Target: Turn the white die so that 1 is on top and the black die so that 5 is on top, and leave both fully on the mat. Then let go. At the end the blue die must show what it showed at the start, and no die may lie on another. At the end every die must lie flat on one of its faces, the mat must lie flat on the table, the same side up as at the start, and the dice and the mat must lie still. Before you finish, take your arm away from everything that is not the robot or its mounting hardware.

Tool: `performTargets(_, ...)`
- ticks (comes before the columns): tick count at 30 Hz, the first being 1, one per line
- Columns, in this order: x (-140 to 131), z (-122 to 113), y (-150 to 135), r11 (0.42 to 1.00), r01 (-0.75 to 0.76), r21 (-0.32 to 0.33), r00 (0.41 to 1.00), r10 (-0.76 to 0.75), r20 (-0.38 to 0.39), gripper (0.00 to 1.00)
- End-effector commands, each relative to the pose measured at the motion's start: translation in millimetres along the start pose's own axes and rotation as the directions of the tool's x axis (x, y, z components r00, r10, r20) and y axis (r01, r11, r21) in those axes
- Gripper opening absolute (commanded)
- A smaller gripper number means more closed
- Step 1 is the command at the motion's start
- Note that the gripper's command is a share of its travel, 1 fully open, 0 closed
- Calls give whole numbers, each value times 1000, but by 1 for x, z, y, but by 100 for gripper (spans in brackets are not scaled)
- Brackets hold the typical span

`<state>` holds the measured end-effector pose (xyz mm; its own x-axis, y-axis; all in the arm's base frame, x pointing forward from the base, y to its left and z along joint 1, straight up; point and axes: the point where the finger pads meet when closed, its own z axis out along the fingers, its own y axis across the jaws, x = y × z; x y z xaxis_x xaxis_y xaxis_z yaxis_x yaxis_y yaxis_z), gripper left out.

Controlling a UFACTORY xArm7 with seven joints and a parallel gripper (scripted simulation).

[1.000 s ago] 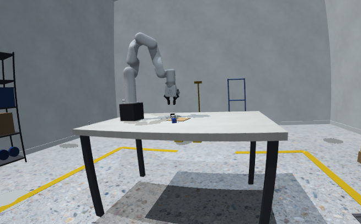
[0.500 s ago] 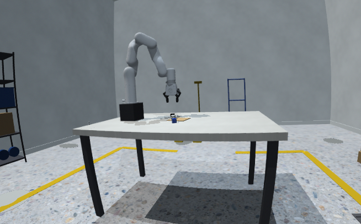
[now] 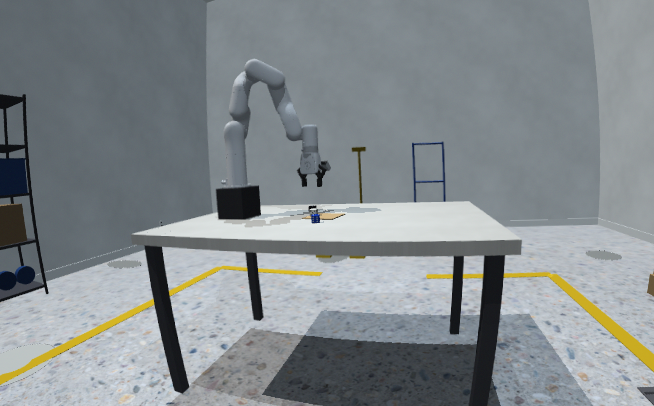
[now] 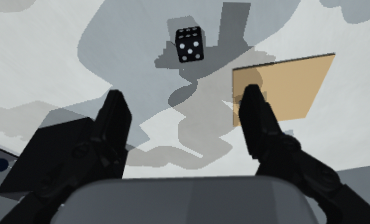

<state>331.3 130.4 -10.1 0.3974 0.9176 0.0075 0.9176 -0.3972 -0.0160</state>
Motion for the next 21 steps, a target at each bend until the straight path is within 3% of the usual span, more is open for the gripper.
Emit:
performTargets(1, 0, 2, 1, 989, -146, -9, 989, 146, 5, 100)
performTargets(3, 0, 2, 1, 989, -146, -9, 989, 146, 5, 100)
performTargets(4, -1, 4, 1, 971, -237, -8, 972, 237, 5, 100)
performTargets(9, -1, 6, 1, 943, -332, -7, 943, 332, 4, 100)
performTargets(18, -4, 11, 1, 820, -572, -7, 820, 572, 3, 100)
performTargets(20, -4, 11, 1, 820, -572, -7, 820, 572, 3, 100)
performTargets(21, -4, 12, 2, 790, -613, -7, 790, 613, 2, 100)
